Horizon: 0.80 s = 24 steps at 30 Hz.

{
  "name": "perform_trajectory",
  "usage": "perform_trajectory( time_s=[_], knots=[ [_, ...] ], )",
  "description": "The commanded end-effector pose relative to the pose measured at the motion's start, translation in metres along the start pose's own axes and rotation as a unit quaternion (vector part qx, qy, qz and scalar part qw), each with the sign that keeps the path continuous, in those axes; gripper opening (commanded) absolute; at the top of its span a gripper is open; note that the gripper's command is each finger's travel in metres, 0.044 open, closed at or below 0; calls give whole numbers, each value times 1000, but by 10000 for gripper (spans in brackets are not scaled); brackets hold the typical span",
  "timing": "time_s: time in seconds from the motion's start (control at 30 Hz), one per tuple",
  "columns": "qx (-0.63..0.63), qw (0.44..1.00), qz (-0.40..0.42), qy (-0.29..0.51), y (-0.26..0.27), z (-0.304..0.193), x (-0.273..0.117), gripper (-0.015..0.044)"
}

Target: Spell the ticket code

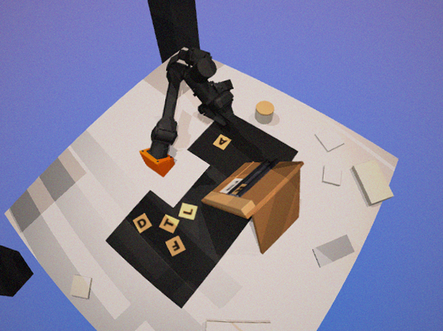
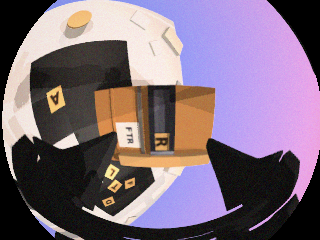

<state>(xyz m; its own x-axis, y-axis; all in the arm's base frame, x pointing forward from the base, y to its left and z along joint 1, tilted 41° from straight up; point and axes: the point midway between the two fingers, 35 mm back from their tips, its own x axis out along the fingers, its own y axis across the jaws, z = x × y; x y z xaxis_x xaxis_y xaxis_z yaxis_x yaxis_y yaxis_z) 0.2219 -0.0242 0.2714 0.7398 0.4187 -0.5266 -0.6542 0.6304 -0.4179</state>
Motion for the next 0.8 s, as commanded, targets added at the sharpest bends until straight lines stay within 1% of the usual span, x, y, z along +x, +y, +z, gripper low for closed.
perform_trajectory(
  time_s=[0.0,0.07,0.13,0.2,0.27,0.37,0.47,0.6,0.77],
  knots=[
    [-5,1000,0,-2,1,0,0,440],
    [-5,1000,0,-2,1,0,0,440],
    [36,999,4,5,-3,-7,4,387],
    [149,988,14,25,-13,-25,13,340],
    [271,961,22,49,-22,-46,24,340],
    [444,892,27,87,-32,-79,39,340],
    [596,793,26,125,-36,-111,55,340],
    [694,703,19,153,-36,-136,65,340],
    [797,574,3,188,-33,-166,79,340]
  ],
)
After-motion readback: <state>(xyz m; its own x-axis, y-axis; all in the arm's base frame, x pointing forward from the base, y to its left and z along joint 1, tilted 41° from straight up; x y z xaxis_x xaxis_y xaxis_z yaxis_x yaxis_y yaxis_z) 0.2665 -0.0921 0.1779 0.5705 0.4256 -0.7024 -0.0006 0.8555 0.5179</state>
